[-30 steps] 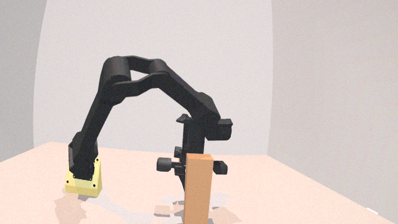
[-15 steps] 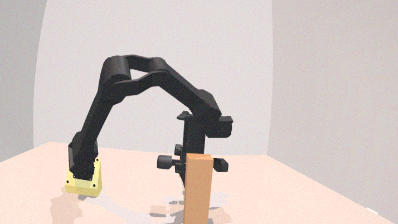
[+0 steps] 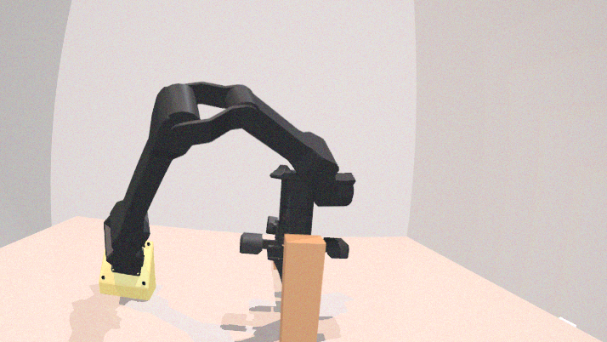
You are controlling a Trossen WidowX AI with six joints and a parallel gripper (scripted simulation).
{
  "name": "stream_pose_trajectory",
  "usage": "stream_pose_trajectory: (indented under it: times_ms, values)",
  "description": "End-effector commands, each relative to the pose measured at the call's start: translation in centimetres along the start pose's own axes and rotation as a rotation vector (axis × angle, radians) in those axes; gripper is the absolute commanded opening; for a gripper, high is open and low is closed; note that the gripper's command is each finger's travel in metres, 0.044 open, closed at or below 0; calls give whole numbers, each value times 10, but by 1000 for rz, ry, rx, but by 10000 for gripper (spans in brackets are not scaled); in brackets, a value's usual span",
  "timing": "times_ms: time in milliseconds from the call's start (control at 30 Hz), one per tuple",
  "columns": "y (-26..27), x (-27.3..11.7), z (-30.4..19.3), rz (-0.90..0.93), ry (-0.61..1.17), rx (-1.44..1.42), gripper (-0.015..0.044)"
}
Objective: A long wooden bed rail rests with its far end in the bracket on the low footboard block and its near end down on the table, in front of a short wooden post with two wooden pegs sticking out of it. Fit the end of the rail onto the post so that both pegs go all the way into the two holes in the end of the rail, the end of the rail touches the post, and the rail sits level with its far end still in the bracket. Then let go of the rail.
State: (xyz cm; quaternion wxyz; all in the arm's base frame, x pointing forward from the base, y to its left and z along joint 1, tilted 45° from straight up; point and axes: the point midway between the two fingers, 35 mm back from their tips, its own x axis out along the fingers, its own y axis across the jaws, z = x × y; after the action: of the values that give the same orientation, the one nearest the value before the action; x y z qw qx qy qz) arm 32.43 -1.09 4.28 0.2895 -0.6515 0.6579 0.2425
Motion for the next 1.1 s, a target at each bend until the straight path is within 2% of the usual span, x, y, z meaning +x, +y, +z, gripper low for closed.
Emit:
stream_pose_trajectory:
  times_ms: [0, 1067]
  values:
    - [-3, -7, 4, -10, -19, 2, 0]
    - [-1, -7, 4, -10, -19, 2, 0]
